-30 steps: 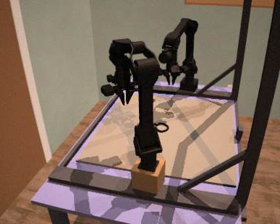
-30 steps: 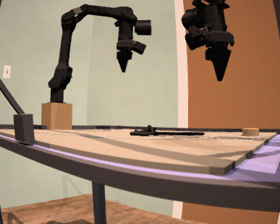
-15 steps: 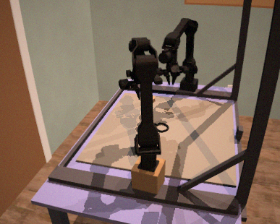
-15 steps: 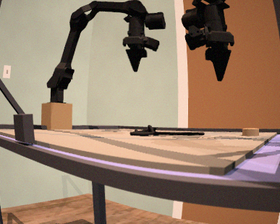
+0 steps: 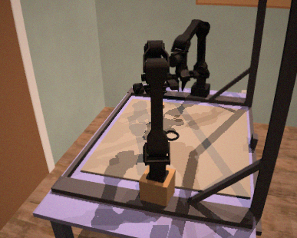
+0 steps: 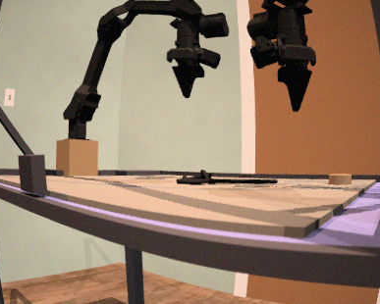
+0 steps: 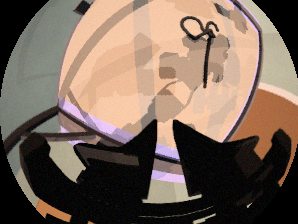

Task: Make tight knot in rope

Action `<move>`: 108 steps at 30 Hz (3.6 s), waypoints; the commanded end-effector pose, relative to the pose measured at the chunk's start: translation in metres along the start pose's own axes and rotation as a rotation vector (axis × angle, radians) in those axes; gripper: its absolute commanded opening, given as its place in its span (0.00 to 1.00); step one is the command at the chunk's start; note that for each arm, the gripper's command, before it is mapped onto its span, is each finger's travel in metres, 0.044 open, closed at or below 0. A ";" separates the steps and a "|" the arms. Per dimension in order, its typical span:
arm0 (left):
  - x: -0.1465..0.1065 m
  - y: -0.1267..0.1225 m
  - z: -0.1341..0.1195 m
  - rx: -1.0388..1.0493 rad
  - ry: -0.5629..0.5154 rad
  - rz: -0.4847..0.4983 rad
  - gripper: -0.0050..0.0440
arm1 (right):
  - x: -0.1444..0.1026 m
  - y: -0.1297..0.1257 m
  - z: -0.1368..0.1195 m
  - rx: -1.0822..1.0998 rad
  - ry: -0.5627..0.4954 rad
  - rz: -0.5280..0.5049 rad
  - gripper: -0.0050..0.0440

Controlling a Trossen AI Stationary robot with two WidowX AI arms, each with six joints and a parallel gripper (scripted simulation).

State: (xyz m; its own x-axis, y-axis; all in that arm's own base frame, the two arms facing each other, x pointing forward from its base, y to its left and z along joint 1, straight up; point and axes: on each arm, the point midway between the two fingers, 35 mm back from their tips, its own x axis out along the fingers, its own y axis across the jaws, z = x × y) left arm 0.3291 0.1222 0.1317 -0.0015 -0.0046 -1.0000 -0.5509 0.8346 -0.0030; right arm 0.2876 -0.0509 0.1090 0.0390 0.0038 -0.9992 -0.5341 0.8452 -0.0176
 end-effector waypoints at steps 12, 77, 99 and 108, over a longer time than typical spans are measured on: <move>-0.007 -0.002 0.004 -0.002 -0.029 -0.004 0.23 | 0.014 -0.039 0.010 0.029 -0.171 -0.082 0.28; 0.125 -0.001 0.017 0.010 -0.029 -0.003 0.36 | 0.081 -0.126 0.035 0.071 -0.540 -0.246 0.28; 0.141 0.000 0.015 0.012 -0.029 -0.002 0.36 | 0.092 -0.126 0.035 0.071 -0.540 -0.246 0.28; 0.141 0.000 0.015 0.012 -0.029 -0.002 0.36 | 0.106 -0.126 0.035 0.071 -0.540 -0.246 0.28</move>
State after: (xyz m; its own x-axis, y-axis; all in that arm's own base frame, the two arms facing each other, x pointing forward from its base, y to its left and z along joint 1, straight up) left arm 0.3376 0.1273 -0.0163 0.0023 -0.0021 -1.0000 -0.5443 0.8389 -0.0030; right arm 0.3867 -0.1377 0.0095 0.5809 0.0592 -0.8118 -0.3982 0.8905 -0.2200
